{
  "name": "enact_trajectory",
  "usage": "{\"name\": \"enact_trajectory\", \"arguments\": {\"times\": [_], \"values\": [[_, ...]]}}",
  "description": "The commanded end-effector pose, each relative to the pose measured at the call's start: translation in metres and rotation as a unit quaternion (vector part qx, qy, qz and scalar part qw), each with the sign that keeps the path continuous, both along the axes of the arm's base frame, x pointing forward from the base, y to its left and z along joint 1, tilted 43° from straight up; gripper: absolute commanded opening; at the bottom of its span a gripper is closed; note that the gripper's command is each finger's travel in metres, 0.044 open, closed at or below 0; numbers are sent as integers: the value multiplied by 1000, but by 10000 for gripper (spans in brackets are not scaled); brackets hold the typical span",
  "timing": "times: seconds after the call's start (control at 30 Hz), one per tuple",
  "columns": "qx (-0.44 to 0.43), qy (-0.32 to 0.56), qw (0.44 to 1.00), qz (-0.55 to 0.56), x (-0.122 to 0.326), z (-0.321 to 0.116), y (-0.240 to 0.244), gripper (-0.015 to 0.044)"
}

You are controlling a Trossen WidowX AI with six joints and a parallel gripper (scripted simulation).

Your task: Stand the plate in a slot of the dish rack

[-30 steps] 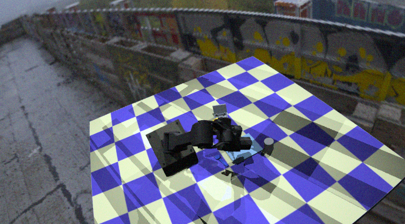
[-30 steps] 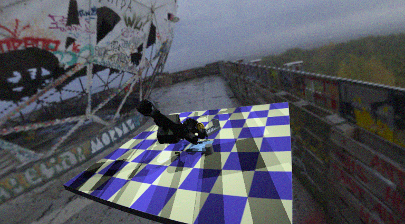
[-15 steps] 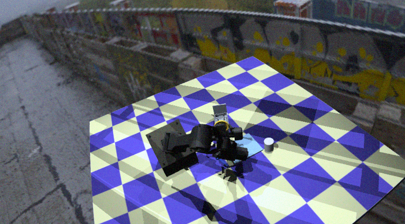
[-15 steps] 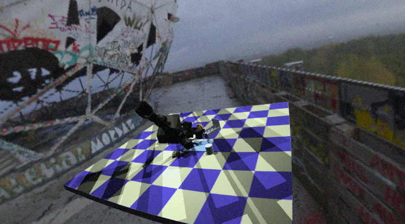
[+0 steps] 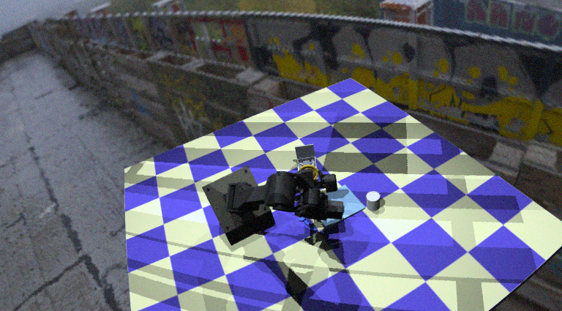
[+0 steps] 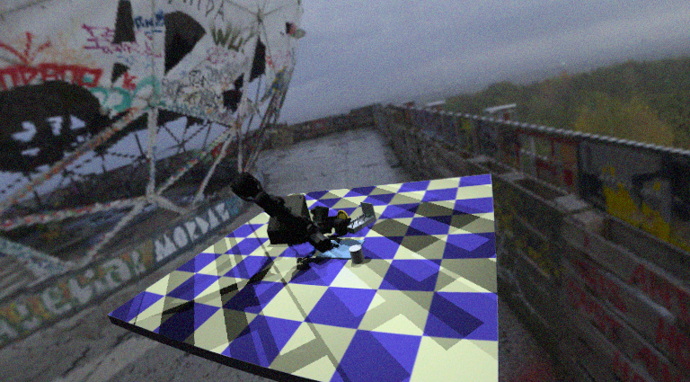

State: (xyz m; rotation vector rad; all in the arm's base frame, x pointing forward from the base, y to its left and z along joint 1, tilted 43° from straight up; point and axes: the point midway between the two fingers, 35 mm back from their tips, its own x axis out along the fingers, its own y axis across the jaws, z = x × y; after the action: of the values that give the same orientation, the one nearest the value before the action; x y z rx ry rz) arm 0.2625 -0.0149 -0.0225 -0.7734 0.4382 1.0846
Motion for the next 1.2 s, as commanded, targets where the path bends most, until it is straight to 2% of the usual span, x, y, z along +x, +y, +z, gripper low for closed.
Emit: {"name": "enact_trajectory", "arguments": {"times": [0.0,1.17], "values": [[2,8,1000,-2,-2,-4,4,0],[-3,-14,1000,4,15,-31,35,0]]}}
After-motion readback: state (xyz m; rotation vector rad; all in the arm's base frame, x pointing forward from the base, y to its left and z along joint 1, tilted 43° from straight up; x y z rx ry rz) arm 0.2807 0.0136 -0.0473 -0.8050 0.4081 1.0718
